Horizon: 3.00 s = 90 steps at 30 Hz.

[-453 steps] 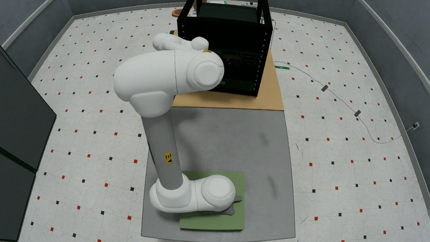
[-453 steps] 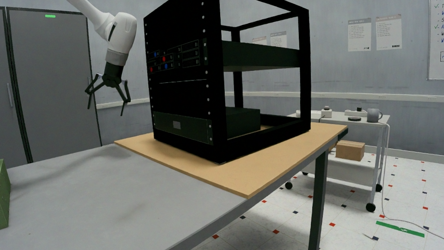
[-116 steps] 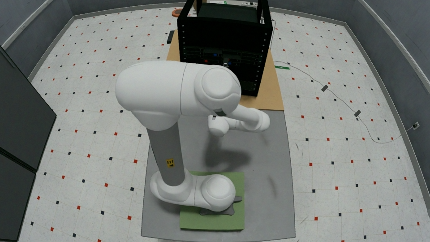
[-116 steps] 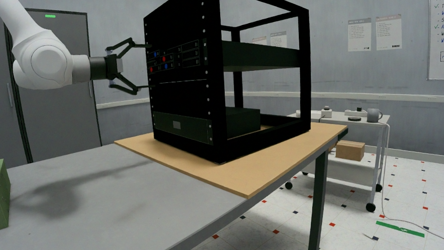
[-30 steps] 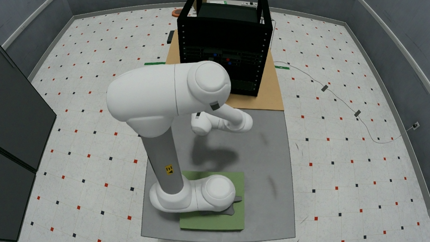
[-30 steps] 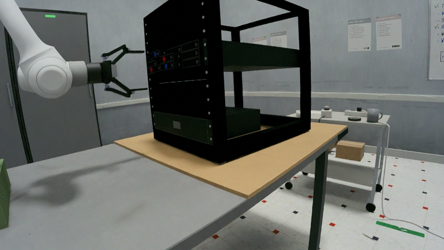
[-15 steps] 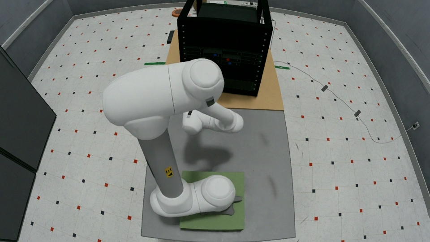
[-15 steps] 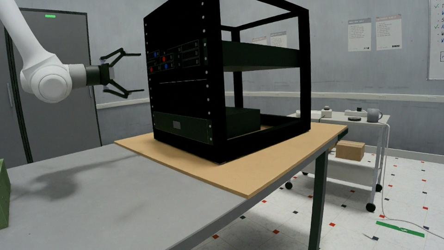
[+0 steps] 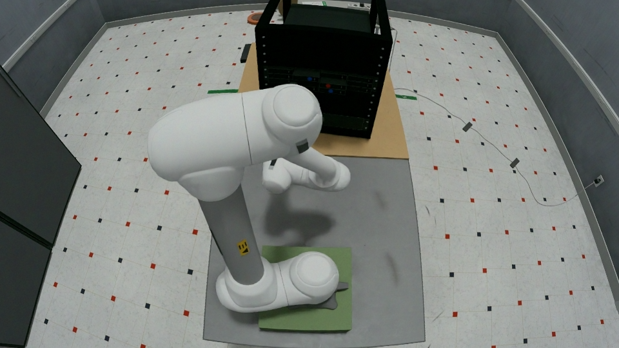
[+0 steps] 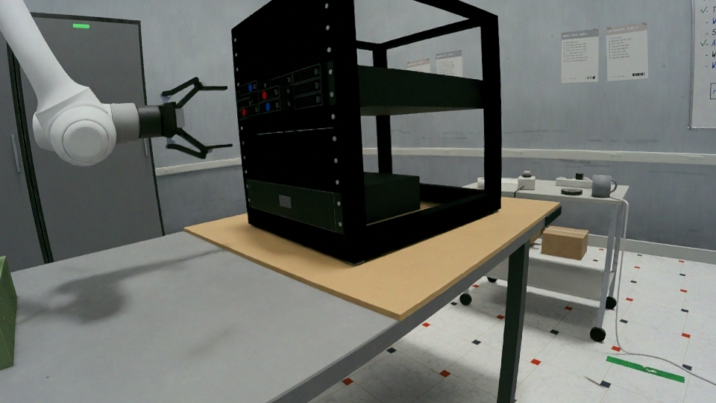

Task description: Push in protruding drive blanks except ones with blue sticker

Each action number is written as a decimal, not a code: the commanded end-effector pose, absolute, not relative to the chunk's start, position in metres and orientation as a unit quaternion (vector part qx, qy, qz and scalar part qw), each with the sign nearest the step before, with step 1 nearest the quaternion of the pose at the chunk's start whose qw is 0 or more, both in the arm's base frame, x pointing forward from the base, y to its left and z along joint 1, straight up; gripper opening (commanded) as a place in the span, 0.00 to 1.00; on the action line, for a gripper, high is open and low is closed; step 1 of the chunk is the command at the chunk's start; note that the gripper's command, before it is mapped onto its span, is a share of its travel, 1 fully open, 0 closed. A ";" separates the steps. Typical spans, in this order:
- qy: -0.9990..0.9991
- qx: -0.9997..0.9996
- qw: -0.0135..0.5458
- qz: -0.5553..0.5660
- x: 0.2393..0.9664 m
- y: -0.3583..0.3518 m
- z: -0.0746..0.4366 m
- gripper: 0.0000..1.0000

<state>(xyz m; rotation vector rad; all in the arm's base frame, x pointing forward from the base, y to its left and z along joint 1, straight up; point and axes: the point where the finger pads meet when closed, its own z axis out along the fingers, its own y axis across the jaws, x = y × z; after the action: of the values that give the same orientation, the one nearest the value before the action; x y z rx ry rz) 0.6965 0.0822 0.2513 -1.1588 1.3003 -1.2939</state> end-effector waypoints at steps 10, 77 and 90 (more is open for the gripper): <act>0.530 -0.472 0.467 -0.527 0.697 0.082 0.252 1.00; 0.530 -0.472 0.467 -0.527 0.697 0.081 0.253 1.00; 0.530 -0.472 0.467 -0.527 0.693 0.046 0.293 1.00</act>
<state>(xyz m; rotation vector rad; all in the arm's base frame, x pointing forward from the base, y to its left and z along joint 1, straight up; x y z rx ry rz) 0.6928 0.0529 0.2840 -1.1576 1.3002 -1.2969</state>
